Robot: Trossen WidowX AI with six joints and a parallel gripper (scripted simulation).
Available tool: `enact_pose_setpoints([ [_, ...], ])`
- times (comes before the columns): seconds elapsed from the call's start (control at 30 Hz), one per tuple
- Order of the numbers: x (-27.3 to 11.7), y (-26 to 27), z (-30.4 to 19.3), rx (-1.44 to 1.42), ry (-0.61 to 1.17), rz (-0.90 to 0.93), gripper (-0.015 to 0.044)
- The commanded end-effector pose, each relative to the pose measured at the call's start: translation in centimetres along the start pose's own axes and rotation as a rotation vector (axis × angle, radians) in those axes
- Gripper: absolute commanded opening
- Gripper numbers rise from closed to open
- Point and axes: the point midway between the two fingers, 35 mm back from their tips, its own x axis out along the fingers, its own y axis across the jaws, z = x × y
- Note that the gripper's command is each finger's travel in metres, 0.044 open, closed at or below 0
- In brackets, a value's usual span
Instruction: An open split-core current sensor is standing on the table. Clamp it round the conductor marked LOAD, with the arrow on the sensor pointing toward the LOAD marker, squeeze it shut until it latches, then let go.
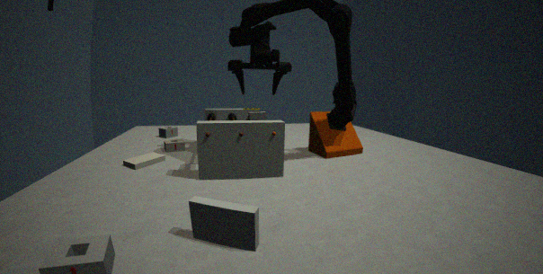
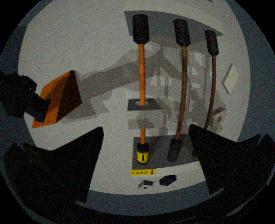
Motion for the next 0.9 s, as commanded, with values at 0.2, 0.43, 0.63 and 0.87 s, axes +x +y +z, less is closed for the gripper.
enact_pose_setpoints([
  [0.2, 0.0, 0.1, -0.1, -0.006, 0.004, 0.004, 0.044],
  [0.43, 0.0, 0.1, -0.1, -0.006, 0.004, 0.004, 0.044],
  [0.63, 0.0, 2.5, -3.0, 0.242, -0.156, -0.11, 0.044],
  [0.87, 0.5, 7.7, -6.8, 0.706, -0.514, -0.356, 0.044],
])
